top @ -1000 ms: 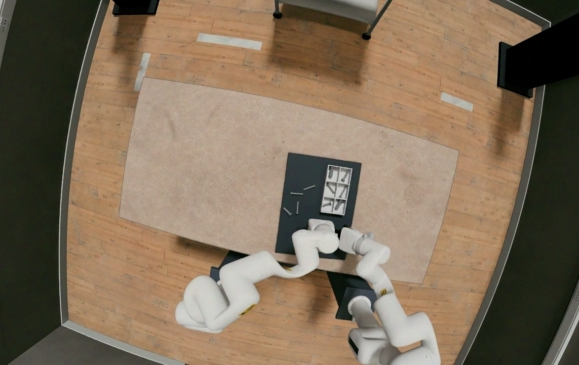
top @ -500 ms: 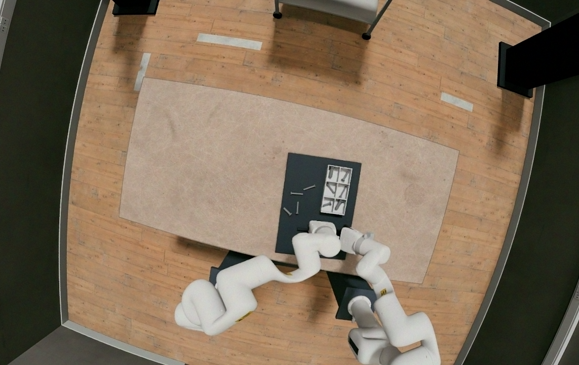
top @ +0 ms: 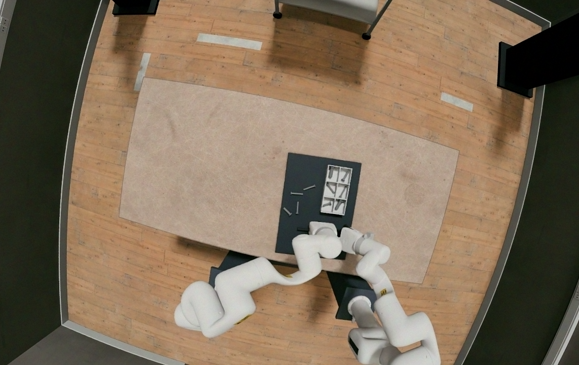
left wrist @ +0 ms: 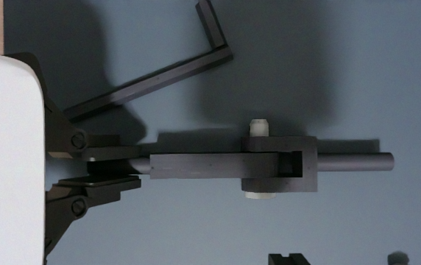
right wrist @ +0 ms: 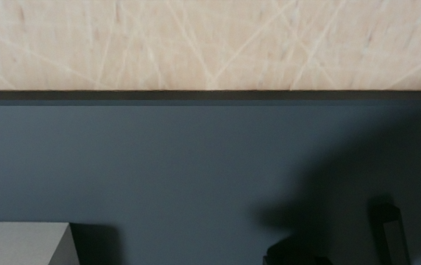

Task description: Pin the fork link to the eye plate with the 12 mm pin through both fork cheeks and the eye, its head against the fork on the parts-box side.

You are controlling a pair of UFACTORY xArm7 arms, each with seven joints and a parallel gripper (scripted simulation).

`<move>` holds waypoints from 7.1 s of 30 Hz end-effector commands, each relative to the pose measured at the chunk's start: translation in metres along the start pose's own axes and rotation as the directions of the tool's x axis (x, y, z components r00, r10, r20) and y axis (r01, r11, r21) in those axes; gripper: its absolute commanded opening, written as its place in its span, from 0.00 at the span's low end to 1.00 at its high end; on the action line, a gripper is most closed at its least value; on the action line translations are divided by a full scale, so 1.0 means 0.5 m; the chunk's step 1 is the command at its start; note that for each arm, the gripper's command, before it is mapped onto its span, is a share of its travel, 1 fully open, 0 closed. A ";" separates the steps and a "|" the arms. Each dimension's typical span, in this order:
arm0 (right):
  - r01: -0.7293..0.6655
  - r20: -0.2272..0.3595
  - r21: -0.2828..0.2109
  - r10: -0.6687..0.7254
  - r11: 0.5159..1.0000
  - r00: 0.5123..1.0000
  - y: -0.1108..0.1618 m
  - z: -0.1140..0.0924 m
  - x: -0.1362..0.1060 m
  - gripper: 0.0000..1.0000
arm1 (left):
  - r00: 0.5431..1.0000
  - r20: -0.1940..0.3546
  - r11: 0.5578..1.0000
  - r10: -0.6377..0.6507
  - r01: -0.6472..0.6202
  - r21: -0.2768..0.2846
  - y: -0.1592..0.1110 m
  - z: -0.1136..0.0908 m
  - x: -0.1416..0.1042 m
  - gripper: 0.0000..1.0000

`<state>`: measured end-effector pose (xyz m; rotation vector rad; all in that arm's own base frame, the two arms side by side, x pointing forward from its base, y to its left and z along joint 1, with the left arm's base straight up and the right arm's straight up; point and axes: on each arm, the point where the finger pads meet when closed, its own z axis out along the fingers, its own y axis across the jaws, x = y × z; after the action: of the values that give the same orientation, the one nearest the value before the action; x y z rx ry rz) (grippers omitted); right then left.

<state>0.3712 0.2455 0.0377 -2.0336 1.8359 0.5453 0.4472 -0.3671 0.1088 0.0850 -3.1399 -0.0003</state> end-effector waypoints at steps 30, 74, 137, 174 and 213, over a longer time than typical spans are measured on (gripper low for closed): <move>0.001 0.001 0.003 -0.001 1.000 1.000 -0.003 -0.002 -0.002 0.00 | 1.000 0.003 1.000 0.000 0.000 0.003 -0.002 -0.006 -0.001 0.00; 0.001 0.001 0.003 -0.001 1.000 1.000 -0.003 -0.002 -0.002 0.35 | 1.000 0.003 1.000 0.000 0.000 0.003 -0.002 -0.006 -0.001 0.00; 0.001 0.001 0.003 -0.001 1.000 1.000 -0.003 -0.039 -0.023 0.35 | 1.000 0.003 1.000 0.000 0.000 0.003 -0.002 -0.006 -0.001 0.00; 0.001 0.001 0.003 -0.001 1.000 1.000 -0.003 -0.106 -0.062 0.35 | 1.000 0.003 1.000 0.000 0.000 0.003 -0.002 -0.006 -0.001 0.00; 0.001 0.001 0.003 -0.001 1.000 1.000 -0.003 -0.106 -0.062 0.35 | 1.000 0.003 1.000 0.000 0.000 0.003 -0.002 -0.006 -0.001 0.00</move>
<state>0.3713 0.2455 0.0977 -2.0333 1.8361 0.5450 0.4472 -0.3671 0.1098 0.0850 -3.1398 -0.0004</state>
